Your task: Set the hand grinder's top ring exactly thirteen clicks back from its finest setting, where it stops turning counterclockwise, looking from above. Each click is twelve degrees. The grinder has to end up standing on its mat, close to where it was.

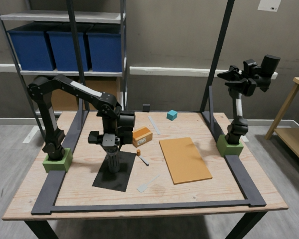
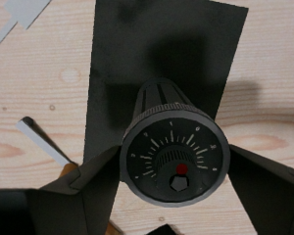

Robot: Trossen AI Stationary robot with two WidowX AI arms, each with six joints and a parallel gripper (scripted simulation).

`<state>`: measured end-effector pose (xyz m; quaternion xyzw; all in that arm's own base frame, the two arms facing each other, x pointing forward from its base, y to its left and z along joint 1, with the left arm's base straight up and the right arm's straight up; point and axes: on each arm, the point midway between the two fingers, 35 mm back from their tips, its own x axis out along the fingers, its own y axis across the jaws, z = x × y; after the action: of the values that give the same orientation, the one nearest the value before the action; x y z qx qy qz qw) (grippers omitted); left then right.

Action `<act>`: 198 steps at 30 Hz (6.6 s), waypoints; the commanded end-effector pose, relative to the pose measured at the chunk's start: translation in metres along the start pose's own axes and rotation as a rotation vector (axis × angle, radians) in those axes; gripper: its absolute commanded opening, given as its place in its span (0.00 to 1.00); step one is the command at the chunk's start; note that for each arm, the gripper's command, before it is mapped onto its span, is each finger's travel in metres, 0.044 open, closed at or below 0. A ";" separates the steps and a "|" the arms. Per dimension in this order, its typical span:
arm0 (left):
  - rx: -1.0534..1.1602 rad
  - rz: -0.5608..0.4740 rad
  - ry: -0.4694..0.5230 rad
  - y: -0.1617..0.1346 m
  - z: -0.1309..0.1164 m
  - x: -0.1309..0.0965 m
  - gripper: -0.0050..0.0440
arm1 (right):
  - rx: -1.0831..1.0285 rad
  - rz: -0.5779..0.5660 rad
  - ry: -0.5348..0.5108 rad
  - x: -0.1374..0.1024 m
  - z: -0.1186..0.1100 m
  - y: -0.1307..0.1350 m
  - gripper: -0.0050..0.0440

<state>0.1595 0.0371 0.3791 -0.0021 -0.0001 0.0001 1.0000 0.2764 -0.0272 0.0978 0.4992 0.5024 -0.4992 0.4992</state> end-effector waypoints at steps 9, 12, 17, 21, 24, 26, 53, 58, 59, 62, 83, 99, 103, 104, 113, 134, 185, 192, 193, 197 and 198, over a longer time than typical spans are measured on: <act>0.009 -0.001 -0.002 0.000 0.003 0.000 0.92 | -0.250 0.031 -0.012 -0.008 0.000 0.004 0.68; 0.009 -0.001 -0.002 0.000 0.003 0.000 0.92 | -0.294 0.031 -0.013 -0.008 0.000 0.004 0.68; 0.009 -0.001 -0.002 0.000 0.003 0.000 0.92 | -0.404 0.030 -0.016 -0.008 0.000 0.004 0.68; 0.009 -0.001 -0.002 0.000 0.003 0.000 0.92 | -0.492 0.030 -0.018 -0.008 0.000 0.004 0.68; 0.009 -0.001 -0.002 0.000 0.003 0.000 0.92 | -0.559 0.029 -0.019 -0.008 -0.001 0.004 0.68; 0.009 -0.001 -0.002 0.000 0.003 0.000 0.92 | -0.581 0.029 -0.020 -0.008 -0.001 0.004 0.68; 0.009 -0.001 -0.002 0.000 0.003 0.000 0.92 | -1.010 0.025 -0.030 -0.008 -0.001 0.003 0.68; 0.009 -0.001 -0.002 0.000 0.003 0.000 0.92 | -1.010 0.025 -0.030 -0.008 -0.001 0.003 0.68; 0.009 -0.001 -0.002 0.000 0.003 0.000 0.92 | -1.010 0.025 -0.030 -0.008 -0.001 0.003 0.68; 0.009 -0.001 -0.002 0.000 0.003 0.000 0.92 | -1.010 0.025 -0.030 -0.008 -0.001 0.003 0.68; 0.009 -0.001 -0.002 0.000 0.003 0.000 0.92 | -0.316 0.030 -0.015 -0.009 0.000 0.004 0.92; 0.009 -0.001 -0.002 0.000 0.003 0.000 0.92 | 0.412 0.031 0.000 -0.009 0.001 0.004 0.92; 0.009 -0.001 -0.002 0.000 0.003 0.000 0.92 | 0.567 0.031 0.003 -0.009 0.001 0.004 0.92; 0.009 -0.001 -0.002 0.000 0.003 0.000 0.92 | 0.567 0.031 0.003 -0.009 0.001 0.004 0.92; 0.009 -0.001 -0.002 0.000 0.003 0.000 0.92 | 0.567 0.031 0.003 -0.009 0.001 0.004 0.92; 0.009 -0.001 -0.002 0.000 0.003 0.000 0.92 | 0.561 0.030 0.005 -0.008 0.001 0.003 0.74; 0.009 -0.001 -0.002 0.000 0.003 0.000 0.92 | 0.561 0.030 0.005 -0.008 0.001 0.003 0.69; 0.009 -0.001 -0.002 0.000 0.003 0.000 0.92 | 0.561 0.030 0.005 -0.008 0.001 0.003 0.68; 0.009 -0.001 -0.002 0.000 0.003 0.000 0.92 | 0.559 0.027 0.005 -0.007 -0.001 0.000 0.68; 0.009 -0.001 -0.002 0.000 0.003 0.000 0.92 | 0.559 0.027 0.005 -0.007 -0.001 0.000 0.68; 0.009 -0.001 -0.002 0.000 0.003 0.000 0.92 | 0.561 0.030 0.005 -0.008 0.000 0.002 0.68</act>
<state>0.1595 0.0371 0.3791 -0.0021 -0.0001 0.0001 1.0000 0.2760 -0.0276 0.0977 0.6180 0.3446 -0.6192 0.3405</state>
